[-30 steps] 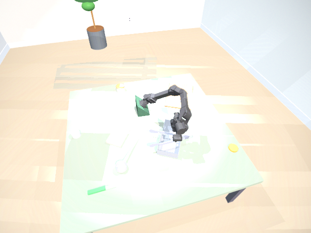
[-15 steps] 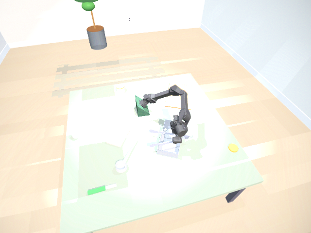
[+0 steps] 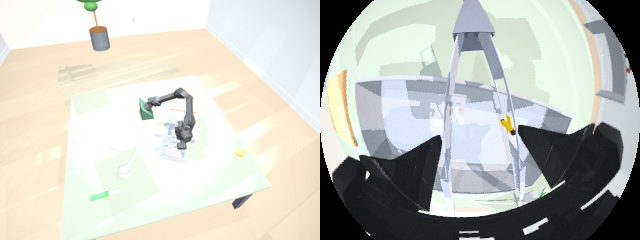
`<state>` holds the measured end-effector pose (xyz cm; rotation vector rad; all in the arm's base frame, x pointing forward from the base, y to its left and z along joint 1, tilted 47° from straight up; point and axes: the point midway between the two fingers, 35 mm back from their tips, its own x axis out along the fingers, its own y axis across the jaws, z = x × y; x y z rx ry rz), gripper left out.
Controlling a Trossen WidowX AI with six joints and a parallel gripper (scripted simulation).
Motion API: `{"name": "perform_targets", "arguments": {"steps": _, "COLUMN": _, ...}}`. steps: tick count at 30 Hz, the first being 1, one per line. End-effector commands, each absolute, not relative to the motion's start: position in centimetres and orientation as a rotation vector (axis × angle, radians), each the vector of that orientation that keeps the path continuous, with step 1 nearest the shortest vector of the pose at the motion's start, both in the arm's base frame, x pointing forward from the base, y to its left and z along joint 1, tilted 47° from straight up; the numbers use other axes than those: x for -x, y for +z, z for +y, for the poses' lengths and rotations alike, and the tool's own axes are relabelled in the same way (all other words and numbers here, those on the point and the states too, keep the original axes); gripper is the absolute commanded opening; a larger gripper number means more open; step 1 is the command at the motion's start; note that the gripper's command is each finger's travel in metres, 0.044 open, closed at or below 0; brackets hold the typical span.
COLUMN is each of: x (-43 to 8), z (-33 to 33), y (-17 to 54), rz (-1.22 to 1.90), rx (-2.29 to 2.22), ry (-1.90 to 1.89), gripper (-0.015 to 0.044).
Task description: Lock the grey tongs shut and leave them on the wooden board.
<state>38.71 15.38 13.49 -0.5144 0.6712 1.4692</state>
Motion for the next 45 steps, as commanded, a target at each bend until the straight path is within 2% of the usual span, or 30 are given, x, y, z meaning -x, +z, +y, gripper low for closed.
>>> {"name": "perform_targets", "arguments": {"steps": 1, "x": -38.40, "z": 15.91, "y": 12.91, "rz": 0.677, "rx": 0.502, "ry": 1.472, "gripper": 0.0440}}
{"name": "perform_targets", "arguments": {"steps": 5, "x": -38.35, "z": 16.08, "y": 12.75, "rz": 0.677, "rx": 0.502, "ry": 1.472, "gripper": 0.0440}}
{"name": "perform_targets", "arguments": {"steps": 7, "x": -38.54, "z": 15.90, "y": 13.03, "rz": 0.671, "rx": 0.513, "ry": 1.471, "gripper": 0.0387}}
{"name": "perform_targets", "arguments": {"steps": 45, "x": -38.54, "z": 15.90, "y": 13.03, "rz": 0.671, "rx": 0.513, "ry": 1.471, "gripper": 0.0134}}
